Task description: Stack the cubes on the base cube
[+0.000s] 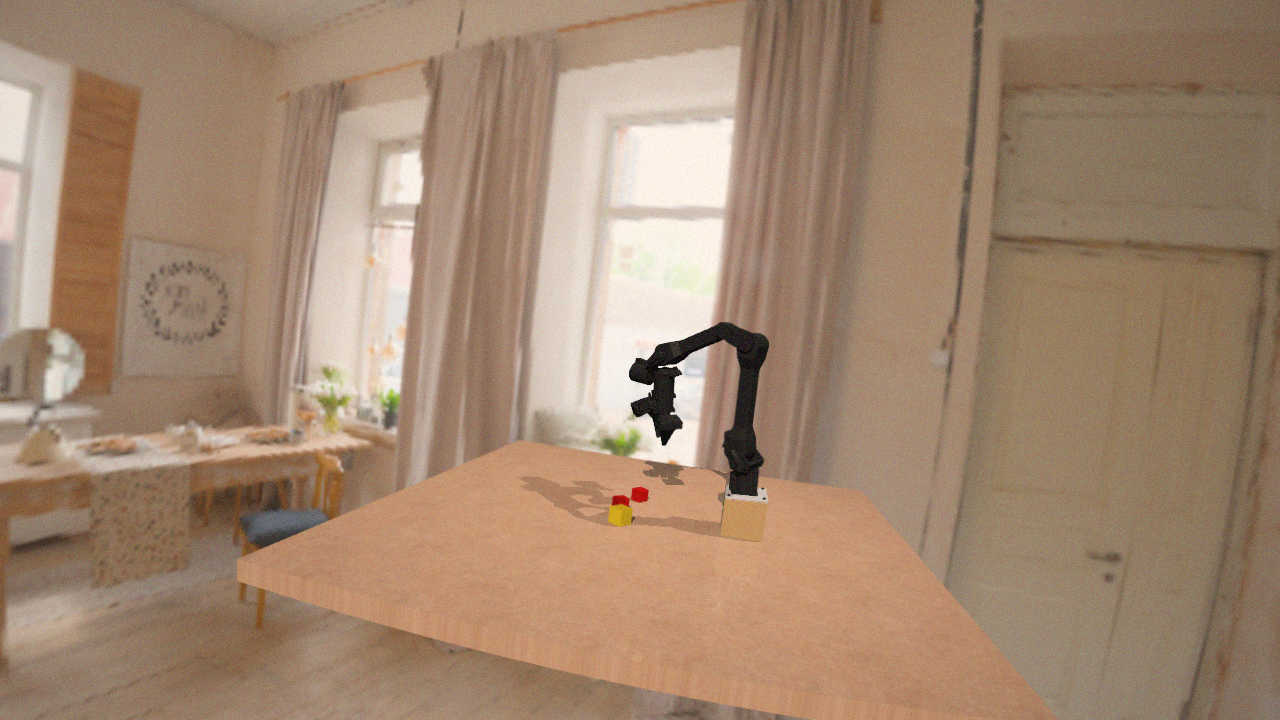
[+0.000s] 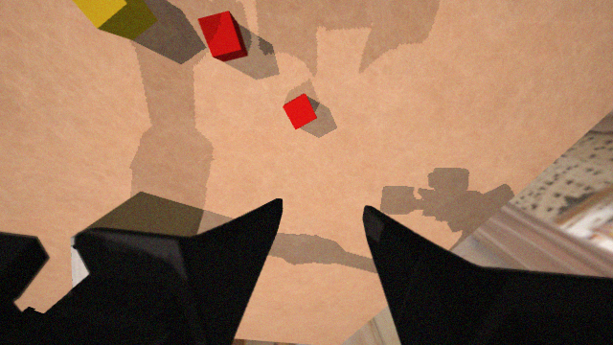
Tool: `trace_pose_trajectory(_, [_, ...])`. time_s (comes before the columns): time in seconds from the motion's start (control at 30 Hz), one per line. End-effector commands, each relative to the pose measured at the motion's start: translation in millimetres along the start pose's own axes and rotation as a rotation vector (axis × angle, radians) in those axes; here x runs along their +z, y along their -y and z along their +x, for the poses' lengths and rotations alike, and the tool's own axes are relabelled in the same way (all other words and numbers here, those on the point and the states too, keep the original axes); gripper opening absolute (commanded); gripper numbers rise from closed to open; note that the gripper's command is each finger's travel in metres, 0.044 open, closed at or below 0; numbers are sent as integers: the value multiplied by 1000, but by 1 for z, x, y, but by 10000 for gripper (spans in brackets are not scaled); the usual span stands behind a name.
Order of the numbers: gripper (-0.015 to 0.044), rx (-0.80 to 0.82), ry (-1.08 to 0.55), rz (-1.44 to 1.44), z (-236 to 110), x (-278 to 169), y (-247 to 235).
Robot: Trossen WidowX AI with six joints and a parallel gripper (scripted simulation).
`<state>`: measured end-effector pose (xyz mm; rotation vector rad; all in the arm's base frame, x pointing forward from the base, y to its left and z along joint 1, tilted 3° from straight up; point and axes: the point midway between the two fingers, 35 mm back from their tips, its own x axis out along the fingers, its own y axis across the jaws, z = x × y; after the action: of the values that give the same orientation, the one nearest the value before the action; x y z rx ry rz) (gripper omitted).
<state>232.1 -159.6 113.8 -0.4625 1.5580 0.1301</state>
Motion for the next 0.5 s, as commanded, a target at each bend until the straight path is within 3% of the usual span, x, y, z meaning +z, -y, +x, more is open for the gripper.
trace_pose_trajectory(0.0, [265,143,158,-472,34,42,-7])
trace_pose_trajectory(0.47, [265,155,177,-520,38,46,-8])
